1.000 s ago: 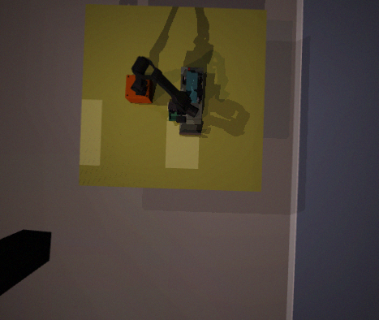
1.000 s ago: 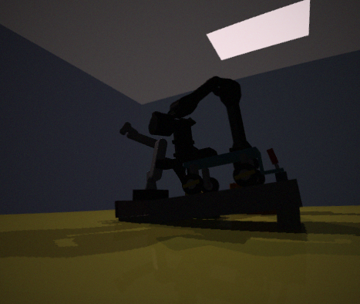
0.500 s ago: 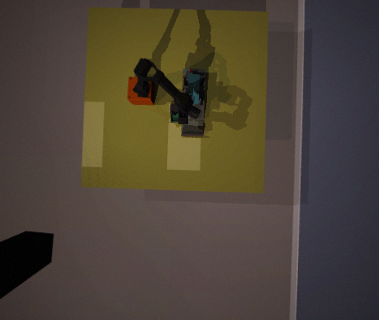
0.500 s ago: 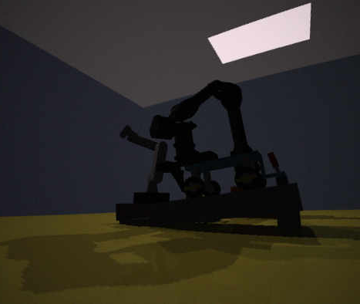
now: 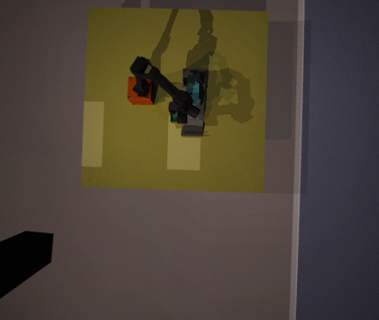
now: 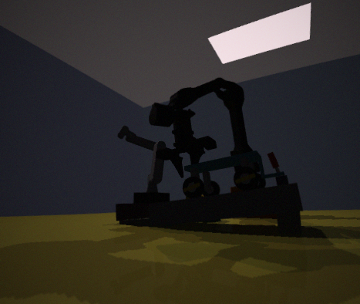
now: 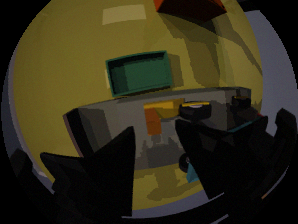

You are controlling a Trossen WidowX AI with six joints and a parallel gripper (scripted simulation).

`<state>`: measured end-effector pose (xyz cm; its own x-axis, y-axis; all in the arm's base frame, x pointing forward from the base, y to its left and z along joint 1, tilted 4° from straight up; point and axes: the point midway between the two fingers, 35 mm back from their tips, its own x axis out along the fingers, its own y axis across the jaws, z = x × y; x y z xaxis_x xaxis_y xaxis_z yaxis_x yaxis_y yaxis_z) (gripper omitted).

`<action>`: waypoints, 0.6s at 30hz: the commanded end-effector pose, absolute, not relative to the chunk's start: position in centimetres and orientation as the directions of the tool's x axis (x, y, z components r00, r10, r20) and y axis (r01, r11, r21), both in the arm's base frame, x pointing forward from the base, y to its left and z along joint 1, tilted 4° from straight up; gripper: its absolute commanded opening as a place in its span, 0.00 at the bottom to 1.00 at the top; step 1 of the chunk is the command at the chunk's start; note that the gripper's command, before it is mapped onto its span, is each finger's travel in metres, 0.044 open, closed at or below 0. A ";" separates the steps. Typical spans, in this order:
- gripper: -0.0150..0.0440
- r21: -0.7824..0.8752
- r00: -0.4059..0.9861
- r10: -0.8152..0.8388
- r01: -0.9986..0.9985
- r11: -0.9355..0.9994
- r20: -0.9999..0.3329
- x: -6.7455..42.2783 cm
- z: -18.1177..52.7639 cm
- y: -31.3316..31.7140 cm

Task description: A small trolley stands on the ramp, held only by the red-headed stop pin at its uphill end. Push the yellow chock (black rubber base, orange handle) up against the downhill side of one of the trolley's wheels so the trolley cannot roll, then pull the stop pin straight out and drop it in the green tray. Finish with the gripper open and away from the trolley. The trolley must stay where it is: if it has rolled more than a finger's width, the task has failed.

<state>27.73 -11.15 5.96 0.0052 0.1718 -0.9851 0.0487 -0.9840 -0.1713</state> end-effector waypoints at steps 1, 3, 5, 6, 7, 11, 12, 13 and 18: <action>0.58 -0.169 0.019 0.170 0.055 -0.984 -0.985 28.0 7.3 -11.4; 0.58 -0.169 0.019 0.170 0.055 -0.984 -0.985 28.0 7.5 -11.4; 0.67 -0.170 0.008 0.171 0.049 -0.984 -0.985 27.9 6.7 -11.3; 0.71 -0.170 0.008 0.171 0.049 -0.984 -0.985 27.9 6.7 -11.3; 0.75 -0.170 0.008 0.171 0.049 -0.984 -0.985 27.9 6.7 -11.3; 0.58 -0.117 0.048 0.128 0.188 -0.975 -0.991 29.1 8.2 -10.5; 0.58 -0.094 0.066 0.113 0.243 -0.966 -0.991 29.6 8.9 -10.1; 0.58 -0.093 0.071 0.120 0.300 -0.949 -0.990 30.0 9.1 -9.3; 0.58 -0.095 0.083 0.170 0.562 -0.822 -0.982 31.2 10.2 -5.0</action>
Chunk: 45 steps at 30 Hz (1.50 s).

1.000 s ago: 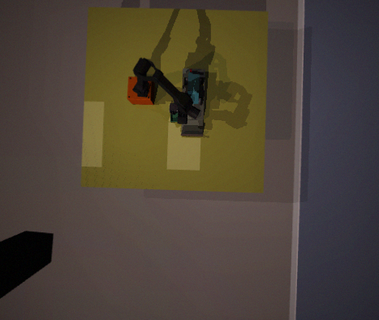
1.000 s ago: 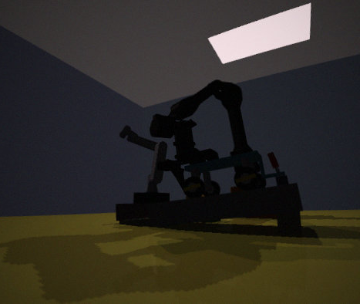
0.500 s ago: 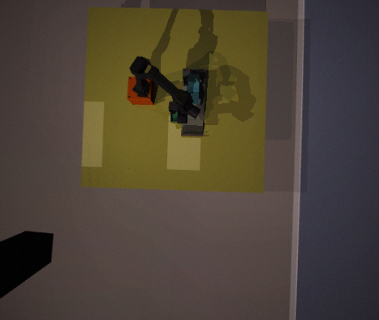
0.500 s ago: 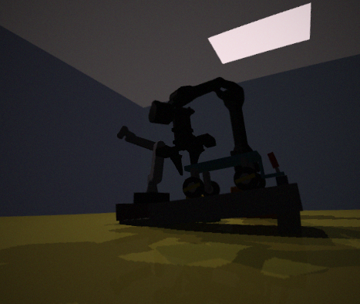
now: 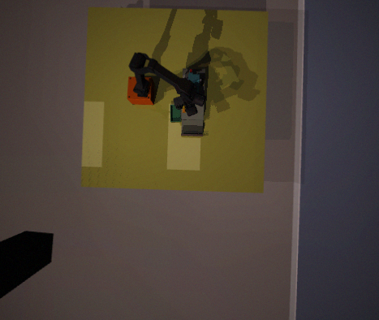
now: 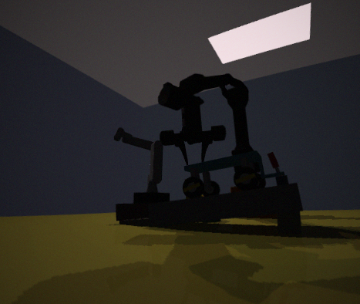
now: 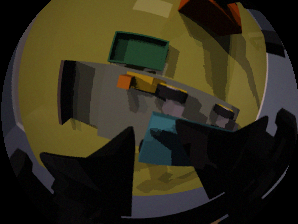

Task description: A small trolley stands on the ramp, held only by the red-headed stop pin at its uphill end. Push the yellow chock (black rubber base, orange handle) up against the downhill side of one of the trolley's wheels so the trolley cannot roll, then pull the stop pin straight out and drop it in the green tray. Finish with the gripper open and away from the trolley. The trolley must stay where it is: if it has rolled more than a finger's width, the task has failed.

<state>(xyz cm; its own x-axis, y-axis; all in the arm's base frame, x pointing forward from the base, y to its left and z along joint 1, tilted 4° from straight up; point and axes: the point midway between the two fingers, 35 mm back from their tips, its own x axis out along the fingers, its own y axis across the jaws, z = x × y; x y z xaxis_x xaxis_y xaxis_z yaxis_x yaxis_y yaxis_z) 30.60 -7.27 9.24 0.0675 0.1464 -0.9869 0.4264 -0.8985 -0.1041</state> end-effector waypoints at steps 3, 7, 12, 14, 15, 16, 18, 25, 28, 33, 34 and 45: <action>0.58 -0.086 0.083 0.198 0.692 -0.717 -0.977 31.6 10.8 -2.7; 0.58 -0.067 0.079 0.238 0.835 -0.547 -0.968 31.8 11.6 0.7; 0.58 -0.031 0.062 0.296 0.954 -0.298 -0.953 31.7 12.7 5.2; 0.58 -0.012 0.051 0.319 0.981 -0.191 -0.946 31.5 13.1 7.0; 0.58 -0.002 0.044 0.330 0.991 -0.137 -0.943 31.3 13.3 8.0; 0.58 0.009 0.037 0.341 0.996 -0.083 -0.939 31.1 13.6 8.9; 0.58 0.031 0.023 0.361 0.999 0.015 -0.932 30.7 14.0 10.5; 0.58 0.039 0.018 0.368 0.998 0.050 -0.929 30.6 14.1 11.1; 0.58 0.039 0.018 0.368 0.998 0.050 -0.929 30.6 13.8 11.2; 0.58 0.039 0.018 0.369 0.998 0.050 -0.929 30.6 13.0 11.5; 0.58 0.039 0.018 0.369 0.998 0.050 -0.929 30.6 12.9 11.5; 0.58 0.039 0.018 0.369 0.998 0.050 -0.929 30.6 11.4 12.2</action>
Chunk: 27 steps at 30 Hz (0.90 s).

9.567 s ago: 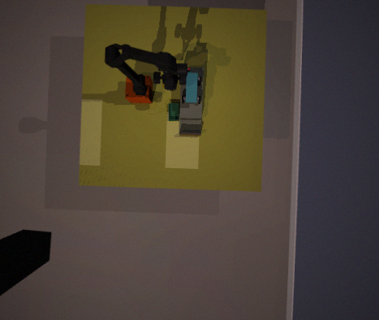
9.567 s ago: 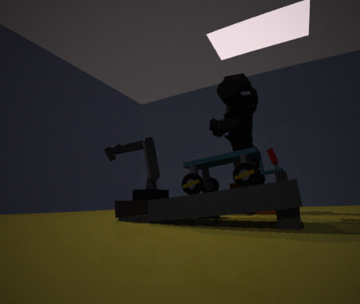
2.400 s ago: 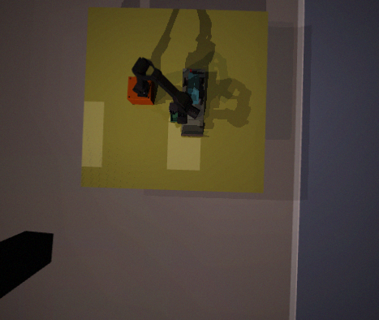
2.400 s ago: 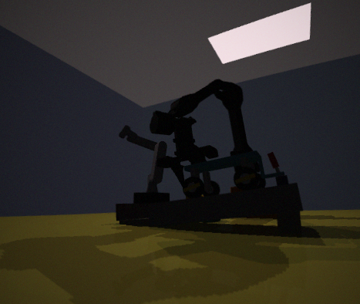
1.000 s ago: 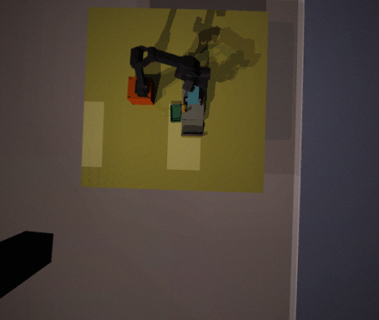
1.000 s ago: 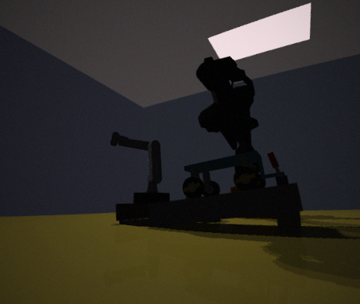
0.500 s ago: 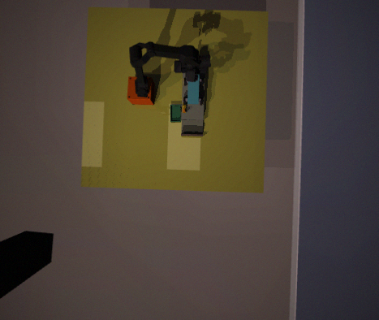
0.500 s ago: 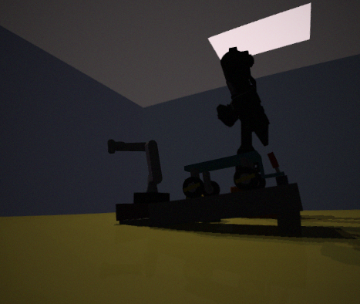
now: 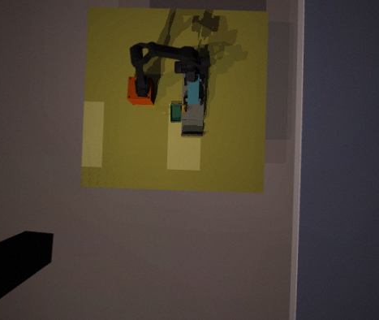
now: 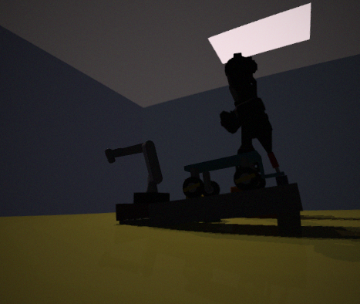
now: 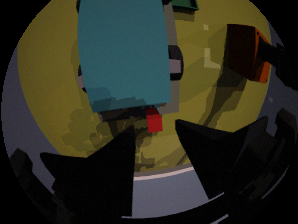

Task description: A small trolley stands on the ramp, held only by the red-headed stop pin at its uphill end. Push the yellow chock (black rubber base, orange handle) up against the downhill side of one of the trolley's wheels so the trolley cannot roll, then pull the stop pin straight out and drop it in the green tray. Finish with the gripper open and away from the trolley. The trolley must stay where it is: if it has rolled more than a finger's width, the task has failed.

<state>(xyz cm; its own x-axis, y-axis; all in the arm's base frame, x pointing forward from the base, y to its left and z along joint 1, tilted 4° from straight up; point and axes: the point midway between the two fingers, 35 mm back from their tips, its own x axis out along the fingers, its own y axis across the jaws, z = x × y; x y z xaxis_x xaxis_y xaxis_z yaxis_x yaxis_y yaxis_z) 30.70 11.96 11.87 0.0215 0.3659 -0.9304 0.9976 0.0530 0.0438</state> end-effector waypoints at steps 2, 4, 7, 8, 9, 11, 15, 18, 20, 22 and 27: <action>0.58 0.039 0.018 0.369 0.998 0.050 -0.929 30.6 11.3 12.2; 0.58 0.039 0.018 0.369 0.998 0.050 -0.929 30.6 11.3 12.3; 0.58 0.039 0.018 0.370 0.998 0.050 -0.929 30.6 11.0 12.4; 0.58 0.039 0.018 0.370 0.998 0.050 -0.929 30.7 10.9 12.4; 0.58 0.039 0.018 0.370 0.998 0.050 -0.929 30.7 10.7 12.5; 0.58 0.039 0.018 0.370 0.998 0.050 -0.929 30.7 10.4 12.6; 0.58 0.039 0.018 0.370 0.998 0.050 -0.929 30.7 9.9 12.8; 0.58 0.039 0.018 0.370 0.998 0.050 -0.929 30.7 9.5 13.0; 0.58 0.039 0.018 0.370 0.998 0.050 -0.929 30.7 9.2 13.1; 0.58 0.039 0.018 0.370 0.998 0.050 -0.929 30.7 9.0 13.2; 0.58 0.039 0.018 0.371 0.998 0.050 -0.929 30.7 8.3 13.5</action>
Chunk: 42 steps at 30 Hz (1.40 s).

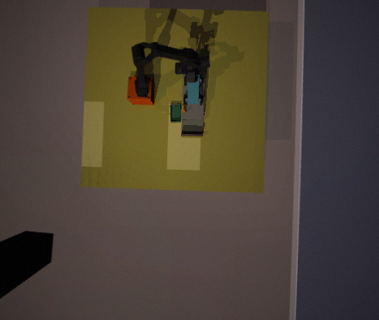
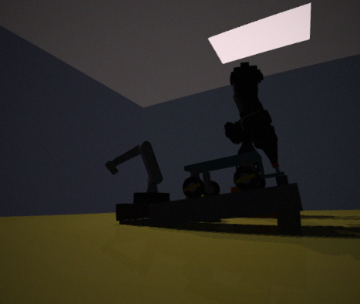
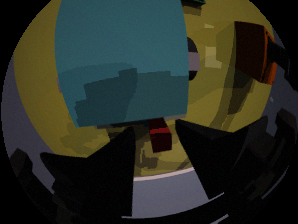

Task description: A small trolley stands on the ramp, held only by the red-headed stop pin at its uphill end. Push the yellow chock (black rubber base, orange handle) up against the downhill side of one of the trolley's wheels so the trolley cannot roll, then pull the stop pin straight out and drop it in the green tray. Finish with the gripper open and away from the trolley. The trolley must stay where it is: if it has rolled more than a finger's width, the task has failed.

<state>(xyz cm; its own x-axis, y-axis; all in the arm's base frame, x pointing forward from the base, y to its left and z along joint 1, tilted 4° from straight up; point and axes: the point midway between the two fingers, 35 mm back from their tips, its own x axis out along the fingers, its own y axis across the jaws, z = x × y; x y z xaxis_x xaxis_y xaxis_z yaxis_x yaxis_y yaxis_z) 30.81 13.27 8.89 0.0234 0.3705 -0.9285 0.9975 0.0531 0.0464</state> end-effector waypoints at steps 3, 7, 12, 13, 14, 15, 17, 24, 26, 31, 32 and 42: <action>0.58 0.039 0.018 0.371 0.998 0.050 -0.929 30.7 7.9 13.6; 0.58 0.039 0.018 0.371 0.998 0.050 -0.929 30.7 7.6 13.7; 0.40 0.044 0.020 0.371 0.998 0.054 -0.928 30.7 7.9 13.7; 0.35 0.044 0.020 0.371 0.998 0.054 -0.928 30.7 7.9 13.7; 0.34 0.044 0.020 0.371 0.998 0.054 -0.928 30.7 7.9 13.7; 0.33 0.044 0.020 0.371 0.998 0.054 -0.928 30.7 7.9 13.7; 0.31 0.044 0.020 0.371 0.998 0.054 -0.928 30.7 7.9 13.7; 0.25 0.043 0.020 0.371 0.998 0.053 -0.928 30.7 8.0 13.6; 0.25 0.041 0.019 0.371 0.998 0.052 -0.928 30.7 8.2 13.6; 0.25 0.039 0.018 0.371 0.998 0.050 -0.929 30.6 8.6 13.5; 0.25 0.039 0.018 0.371 0.998 0.050 -0.929 30.5 8.6 13.5; 0.25 0.039 0.018 0.370 0.998 0.050 -0.929 30.5 9.1 13.3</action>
